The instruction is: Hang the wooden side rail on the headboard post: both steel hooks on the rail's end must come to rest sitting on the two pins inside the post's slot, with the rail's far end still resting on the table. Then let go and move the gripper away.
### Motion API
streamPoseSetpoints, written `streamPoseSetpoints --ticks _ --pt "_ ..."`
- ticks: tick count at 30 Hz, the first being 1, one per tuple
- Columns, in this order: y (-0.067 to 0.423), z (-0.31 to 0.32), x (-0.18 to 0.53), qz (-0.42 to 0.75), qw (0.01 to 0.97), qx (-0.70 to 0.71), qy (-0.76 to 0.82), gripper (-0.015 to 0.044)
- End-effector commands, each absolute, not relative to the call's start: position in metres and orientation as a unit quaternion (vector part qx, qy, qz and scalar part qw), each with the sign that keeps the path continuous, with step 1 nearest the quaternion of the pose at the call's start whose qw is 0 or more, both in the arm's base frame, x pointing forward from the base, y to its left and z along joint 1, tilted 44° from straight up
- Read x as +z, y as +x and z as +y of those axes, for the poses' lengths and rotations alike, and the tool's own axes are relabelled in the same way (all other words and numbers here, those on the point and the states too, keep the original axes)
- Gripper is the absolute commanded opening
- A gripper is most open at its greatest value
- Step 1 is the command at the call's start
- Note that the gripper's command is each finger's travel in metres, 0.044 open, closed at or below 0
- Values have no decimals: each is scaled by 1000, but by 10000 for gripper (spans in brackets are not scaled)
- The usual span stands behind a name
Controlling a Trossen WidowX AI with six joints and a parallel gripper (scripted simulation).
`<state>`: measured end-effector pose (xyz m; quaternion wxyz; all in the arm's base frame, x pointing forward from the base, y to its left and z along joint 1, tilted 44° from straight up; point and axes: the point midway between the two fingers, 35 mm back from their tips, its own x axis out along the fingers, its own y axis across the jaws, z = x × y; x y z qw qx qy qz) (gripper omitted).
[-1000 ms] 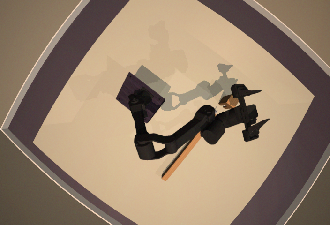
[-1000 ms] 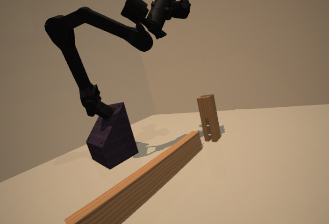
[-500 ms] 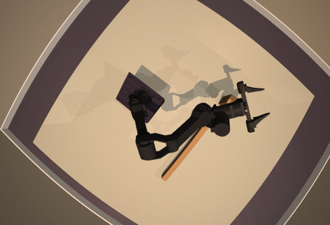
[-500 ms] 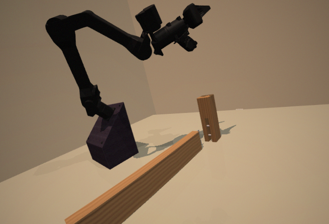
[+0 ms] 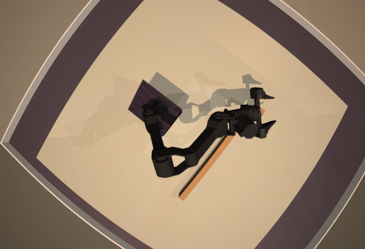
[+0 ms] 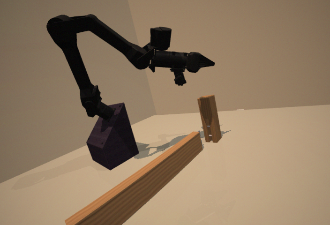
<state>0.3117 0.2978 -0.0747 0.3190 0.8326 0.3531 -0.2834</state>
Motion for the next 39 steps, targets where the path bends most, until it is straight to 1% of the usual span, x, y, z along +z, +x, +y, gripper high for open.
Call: streamPoseSetpoints --ticks 1,11,21,39 --pt "301 266 -95 311 354 -334 816 440" --pt "275 208 -120 238 439 -418 759 440" --pt "238 137 -136 118 494 -493 707 440" --pt "237 135 -136 116 495 -494 706 440"
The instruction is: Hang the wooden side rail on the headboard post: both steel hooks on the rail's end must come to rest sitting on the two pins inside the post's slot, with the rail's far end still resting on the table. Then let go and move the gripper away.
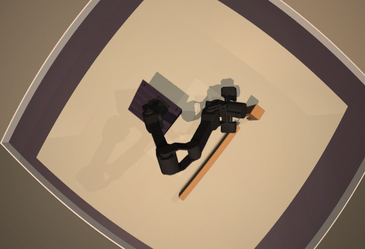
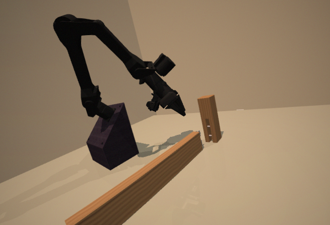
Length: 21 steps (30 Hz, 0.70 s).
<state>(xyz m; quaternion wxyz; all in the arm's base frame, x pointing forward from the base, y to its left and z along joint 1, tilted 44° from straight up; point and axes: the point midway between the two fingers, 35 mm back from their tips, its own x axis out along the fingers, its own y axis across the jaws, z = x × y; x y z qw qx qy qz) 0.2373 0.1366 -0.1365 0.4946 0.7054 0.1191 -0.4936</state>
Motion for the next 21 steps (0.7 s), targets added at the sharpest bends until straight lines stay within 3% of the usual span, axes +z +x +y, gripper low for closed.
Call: streamPoseSetpoints --ticks 1,21 --pt "237 135 -136 116 495 -494 706 440" --pt "256 117 -137 370 705 -407 447 440"
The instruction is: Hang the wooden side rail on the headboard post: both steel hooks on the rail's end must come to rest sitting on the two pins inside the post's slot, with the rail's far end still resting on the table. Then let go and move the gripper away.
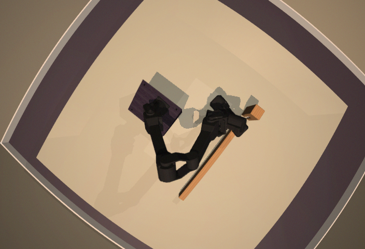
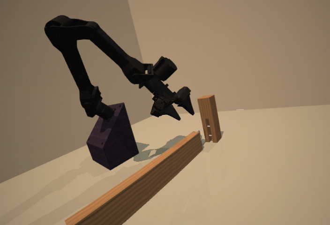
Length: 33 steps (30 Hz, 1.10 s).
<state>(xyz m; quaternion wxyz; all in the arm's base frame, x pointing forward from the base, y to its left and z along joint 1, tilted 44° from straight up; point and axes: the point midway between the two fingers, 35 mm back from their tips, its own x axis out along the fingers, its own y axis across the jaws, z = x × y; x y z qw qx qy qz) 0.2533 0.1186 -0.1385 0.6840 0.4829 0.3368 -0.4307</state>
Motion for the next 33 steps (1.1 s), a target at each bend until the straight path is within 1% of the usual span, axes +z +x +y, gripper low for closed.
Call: streamPoseSetpoints --ticks 1,12,18,26,33 --pt "257 116 -137 383 714 -397 430 440" --pt "270 110 -131 502 789 -249 251 440" --pt "276 105 -127 528 809 -187 179 440" --pt "282 102 -123 560 827 -41 26 440" --pt "285 101 -119 554 820 94 -111 440"
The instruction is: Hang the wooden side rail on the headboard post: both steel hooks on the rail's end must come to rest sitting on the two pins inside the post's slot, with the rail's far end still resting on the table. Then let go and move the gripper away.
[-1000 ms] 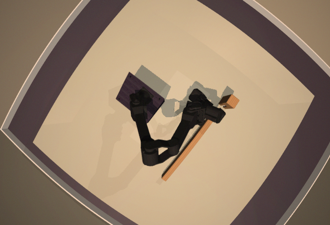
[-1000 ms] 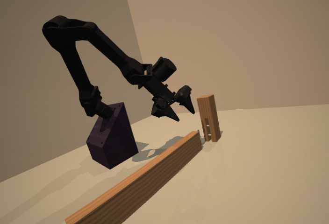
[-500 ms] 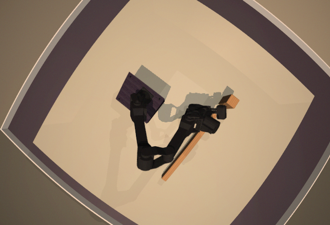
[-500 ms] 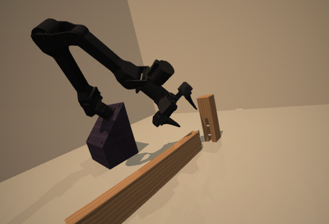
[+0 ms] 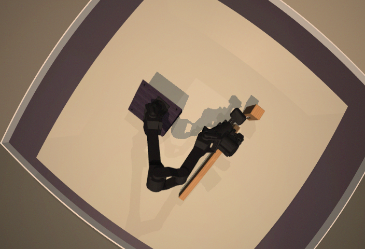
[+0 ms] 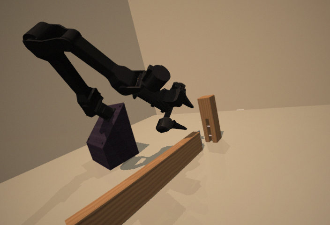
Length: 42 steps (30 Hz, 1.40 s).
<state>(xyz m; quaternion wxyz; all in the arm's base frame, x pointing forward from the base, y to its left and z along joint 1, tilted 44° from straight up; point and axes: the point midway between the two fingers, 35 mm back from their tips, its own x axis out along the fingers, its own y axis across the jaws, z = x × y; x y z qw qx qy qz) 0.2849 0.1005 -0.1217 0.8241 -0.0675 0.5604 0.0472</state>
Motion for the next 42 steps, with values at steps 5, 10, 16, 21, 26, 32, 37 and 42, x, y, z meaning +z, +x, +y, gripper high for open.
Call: streamPoseSetpoints --ticks 5,10,16,21,26,32,37,42 --pt "287 100 -116 528 802 188 -209 440" --pt "290 100 -112 485 773 275 -304 440" --pt "293 99 -107 413 723 368 -415 440" --pt "295 98 -103 350 677 423 -491 440" --pt "295 98 -103 347 675 425 -493 440" --pt "295 98 -103 347 675 425 -493 440" --pt "295 98 -103 347 675 425 -493 440" --pt "295 98 -103 347 675 425 -493 440"
